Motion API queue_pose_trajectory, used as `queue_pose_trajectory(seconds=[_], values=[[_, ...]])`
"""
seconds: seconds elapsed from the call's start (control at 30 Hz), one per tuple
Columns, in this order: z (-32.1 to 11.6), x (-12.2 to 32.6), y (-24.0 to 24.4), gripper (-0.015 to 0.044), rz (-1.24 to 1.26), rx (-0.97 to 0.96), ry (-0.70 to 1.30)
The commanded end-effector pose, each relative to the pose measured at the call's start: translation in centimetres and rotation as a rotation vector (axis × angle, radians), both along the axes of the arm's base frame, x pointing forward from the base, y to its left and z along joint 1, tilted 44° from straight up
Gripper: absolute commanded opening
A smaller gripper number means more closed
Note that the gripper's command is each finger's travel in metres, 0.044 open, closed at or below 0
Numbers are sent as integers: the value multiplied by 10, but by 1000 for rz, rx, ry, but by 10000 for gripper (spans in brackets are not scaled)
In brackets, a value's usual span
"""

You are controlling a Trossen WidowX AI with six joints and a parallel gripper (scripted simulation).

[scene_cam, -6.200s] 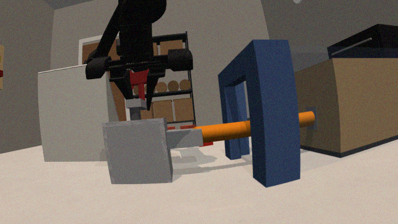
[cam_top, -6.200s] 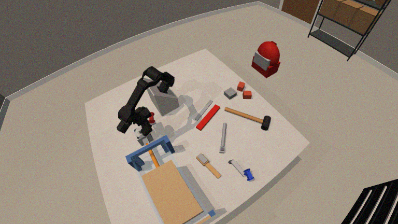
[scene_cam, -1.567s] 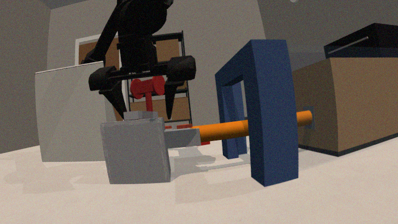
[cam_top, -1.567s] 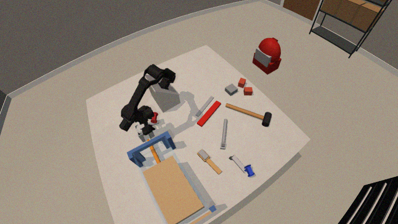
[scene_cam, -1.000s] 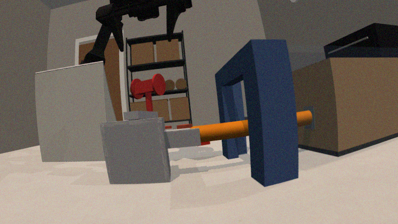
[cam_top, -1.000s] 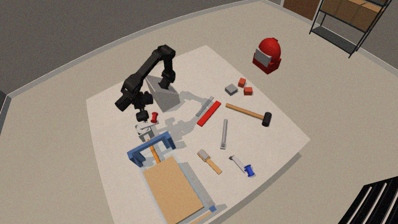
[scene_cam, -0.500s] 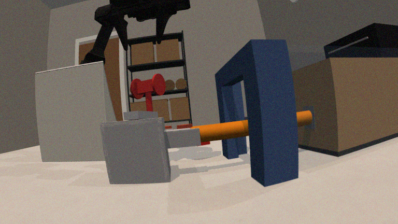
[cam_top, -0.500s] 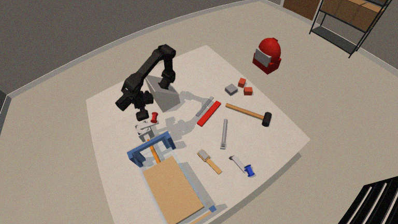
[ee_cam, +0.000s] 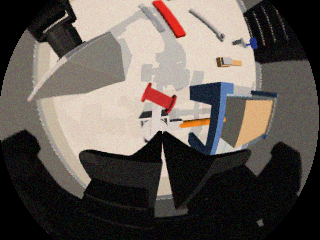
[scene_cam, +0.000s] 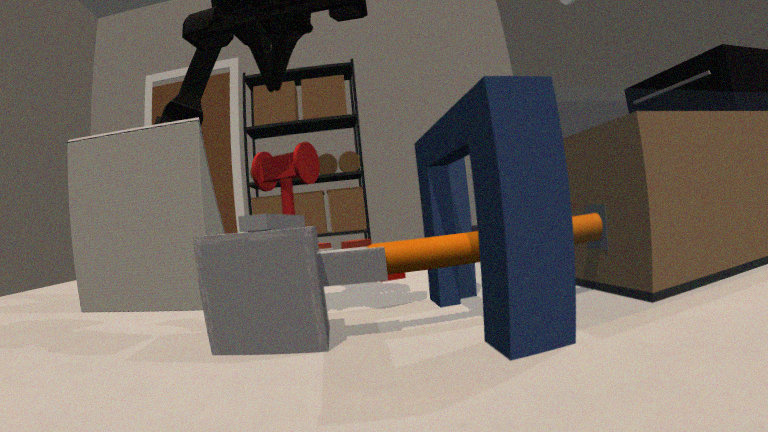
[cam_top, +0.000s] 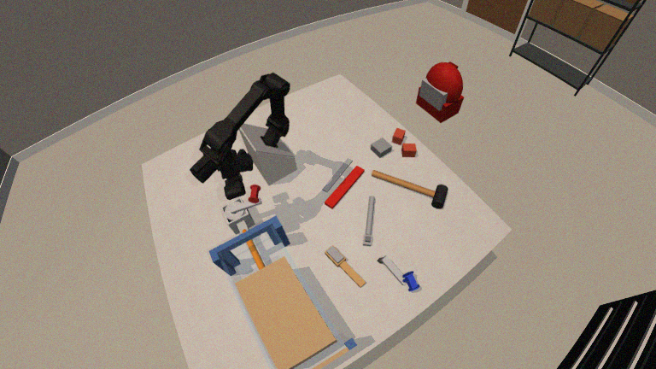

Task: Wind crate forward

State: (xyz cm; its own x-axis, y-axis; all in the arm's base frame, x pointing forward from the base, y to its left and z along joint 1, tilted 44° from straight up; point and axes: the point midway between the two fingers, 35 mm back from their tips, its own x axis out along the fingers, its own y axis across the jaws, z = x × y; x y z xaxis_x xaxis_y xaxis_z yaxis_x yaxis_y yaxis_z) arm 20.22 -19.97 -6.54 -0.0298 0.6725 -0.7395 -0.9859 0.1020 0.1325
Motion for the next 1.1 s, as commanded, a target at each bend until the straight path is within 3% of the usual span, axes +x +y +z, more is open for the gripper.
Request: queue_pose_trajectory(seconds=[0.0,1.07], values=[[0,0,0,0,0,-2,-2],[0,0,0,0,7,7,8]])
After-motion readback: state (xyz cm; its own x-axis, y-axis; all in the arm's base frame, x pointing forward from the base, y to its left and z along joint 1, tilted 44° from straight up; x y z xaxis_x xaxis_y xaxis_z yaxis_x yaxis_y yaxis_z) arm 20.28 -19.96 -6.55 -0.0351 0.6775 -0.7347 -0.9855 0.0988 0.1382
